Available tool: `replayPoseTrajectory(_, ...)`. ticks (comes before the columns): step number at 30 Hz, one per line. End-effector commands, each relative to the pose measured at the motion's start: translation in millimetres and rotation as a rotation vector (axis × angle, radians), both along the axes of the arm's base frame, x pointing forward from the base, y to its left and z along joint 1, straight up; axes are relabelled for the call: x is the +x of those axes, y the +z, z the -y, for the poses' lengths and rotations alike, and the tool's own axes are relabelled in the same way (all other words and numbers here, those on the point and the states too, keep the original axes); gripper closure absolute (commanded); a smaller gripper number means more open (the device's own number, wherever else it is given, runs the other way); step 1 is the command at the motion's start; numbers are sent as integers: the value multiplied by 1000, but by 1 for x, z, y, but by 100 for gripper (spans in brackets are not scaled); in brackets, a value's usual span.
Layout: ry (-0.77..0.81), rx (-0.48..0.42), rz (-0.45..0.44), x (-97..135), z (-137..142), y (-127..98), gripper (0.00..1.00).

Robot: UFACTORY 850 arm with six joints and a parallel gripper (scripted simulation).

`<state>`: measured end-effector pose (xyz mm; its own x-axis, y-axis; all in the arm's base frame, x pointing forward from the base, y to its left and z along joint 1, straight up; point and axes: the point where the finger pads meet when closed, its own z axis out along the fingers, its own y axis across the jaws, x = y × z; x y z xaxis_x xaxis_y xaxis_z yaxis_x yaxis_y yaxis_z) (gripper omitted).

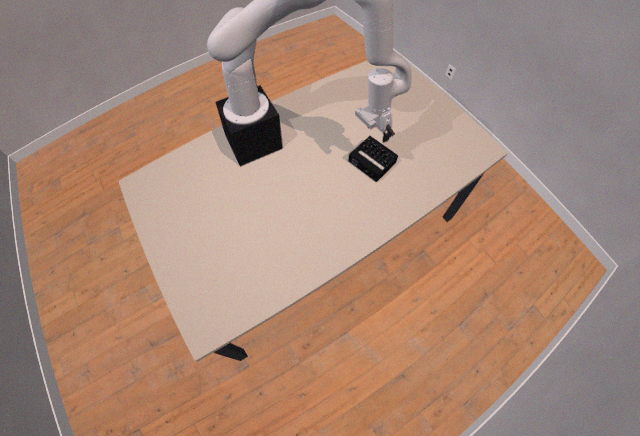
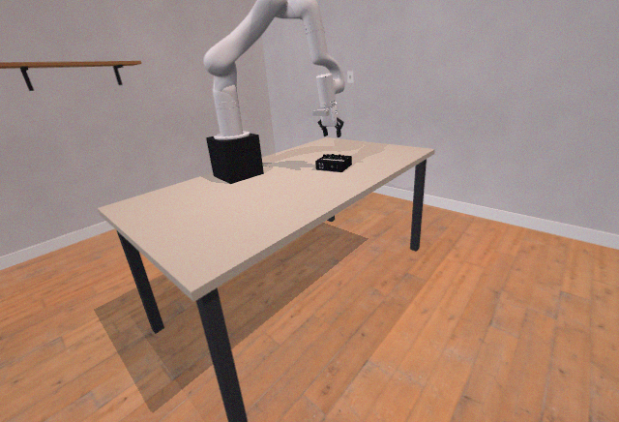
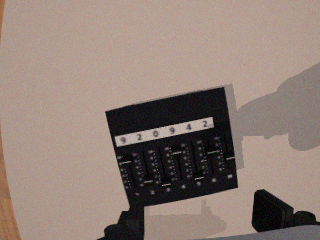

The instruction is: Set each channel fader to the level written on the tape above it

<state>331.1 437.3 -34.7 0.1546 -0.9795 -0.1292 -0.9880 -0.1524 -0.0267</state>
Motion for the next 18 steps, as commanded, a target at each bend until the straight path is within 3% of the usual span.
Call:
replayPoseTrajectory(1, 45, -66, -67, -16, -19, -11, 0)
replayPoseTrajectory(7, 110, 7, -89, -37, -46, -29, 0)
replayPoseTrajectory(18, 184, 88, -59, -52, -78, -52, 0)
